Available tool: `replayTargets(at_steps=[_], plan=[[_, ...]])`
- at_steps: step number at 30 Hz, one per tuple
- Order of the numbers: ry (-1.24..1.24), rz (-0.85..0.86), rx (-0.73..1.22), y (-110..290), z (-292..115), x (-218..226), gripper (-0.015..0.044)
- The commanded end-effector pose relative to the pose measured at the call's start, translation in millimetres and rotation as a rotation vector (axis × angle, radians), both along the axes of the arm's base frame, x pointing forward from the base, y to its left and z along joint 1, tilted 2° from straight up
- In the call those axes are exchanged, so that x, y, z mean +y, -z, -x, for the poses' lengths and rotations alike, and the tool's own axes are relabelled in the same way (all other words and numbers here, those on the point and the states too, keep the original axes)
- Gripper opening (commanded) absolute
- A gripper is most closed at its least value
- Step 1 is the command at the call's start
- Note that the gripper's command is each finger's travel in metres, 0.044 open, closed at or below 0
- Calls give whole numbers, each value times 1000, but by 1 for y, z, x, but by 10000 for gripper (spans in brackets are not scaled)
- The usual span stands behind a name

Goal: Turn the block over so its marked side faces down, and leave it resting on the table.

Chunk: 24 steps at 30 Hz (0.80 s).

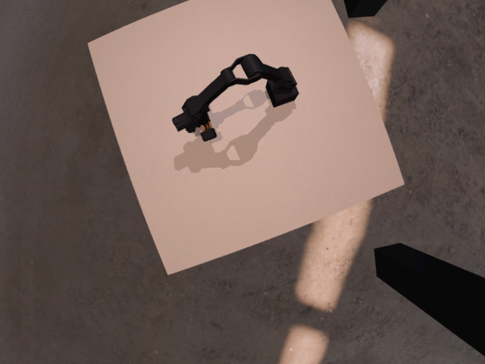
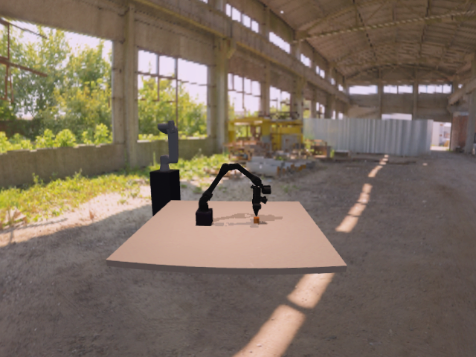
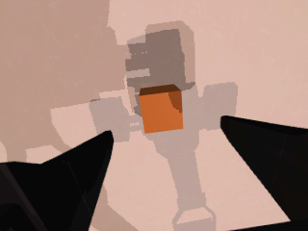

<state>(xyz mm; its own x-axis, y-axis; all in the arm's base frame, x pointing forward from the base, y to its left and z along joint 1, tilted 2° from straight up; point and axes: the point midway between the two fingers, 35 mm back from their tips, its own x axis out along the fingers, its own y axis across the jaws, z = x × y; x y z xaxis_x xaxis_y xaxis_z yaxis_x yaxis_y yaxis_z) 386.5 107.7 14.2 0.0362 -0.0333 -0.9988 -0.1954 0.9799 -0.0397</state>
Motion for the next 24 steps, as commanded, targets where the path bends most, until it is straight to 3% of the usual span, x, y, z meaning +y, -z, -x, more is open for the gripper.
replayTargets(at_steps=[1, 24], plan=[[2, -6, -11, 10, -3, 0, 440], [2, -6, -11, 45, -4, -1, 440]])
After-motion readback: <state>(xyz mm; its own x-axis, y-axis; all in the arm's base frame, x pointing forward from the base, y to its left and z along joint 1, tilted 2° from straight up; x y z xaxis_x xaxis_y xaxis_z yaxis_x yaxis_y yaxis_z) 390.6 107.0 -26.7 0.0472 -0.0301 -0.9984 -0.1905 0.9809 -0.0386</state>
